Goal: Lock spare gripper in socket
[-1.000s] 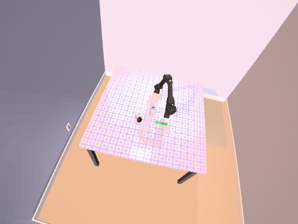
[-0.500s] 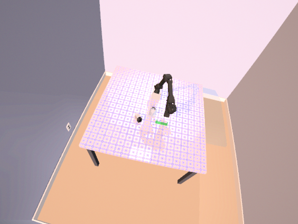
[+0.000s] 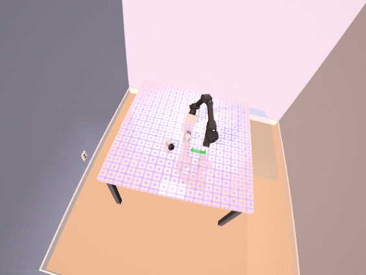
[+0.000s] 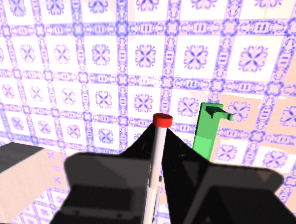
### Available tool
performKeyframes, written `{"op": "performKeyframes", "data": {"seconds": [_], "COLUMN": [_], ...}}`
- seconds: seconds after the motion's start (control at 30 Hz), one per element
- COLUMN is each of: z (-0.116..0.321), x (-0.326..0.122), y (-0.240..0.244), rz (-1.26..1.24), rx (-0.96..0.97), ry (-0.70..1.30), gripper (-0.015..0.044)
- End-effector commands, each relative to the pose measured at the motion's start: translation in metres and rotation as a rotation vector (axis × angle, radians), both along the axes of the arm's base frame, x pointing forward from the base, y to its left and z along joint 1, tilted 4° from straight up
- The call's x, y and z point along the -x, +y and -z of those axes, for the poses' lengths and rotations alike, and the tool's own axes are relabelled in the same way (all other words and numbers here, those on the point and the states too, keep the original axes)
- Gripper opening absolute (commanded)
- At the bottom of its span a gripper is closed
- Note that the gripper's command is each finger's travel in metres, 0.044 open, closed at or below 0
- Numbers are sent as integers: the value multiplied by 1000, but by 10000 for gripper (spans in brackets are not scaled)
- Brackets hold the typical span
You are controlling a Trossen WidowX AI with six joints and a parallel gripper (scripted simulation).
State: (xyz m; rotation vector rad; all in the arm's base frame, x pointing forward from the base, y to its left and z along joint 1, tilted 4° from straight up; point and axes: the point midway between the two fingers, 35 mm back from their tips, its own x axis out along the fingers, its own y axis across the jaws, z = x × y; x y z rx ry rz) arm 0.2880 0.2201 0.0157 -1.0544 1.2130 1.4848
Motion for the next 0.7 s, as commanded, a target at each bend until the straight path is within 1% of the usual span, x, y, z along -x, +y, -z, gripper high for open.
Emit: {"op": "performKeyframes", "data": {"seconds": [0.0, 0.67], "z": [-4, -6], "x": [-10, -50], "y": [8, 43], "rz": [-7, -30], "rx": [-6, -9], "ry": [-8, -11], "gripper": [0, 0]}}
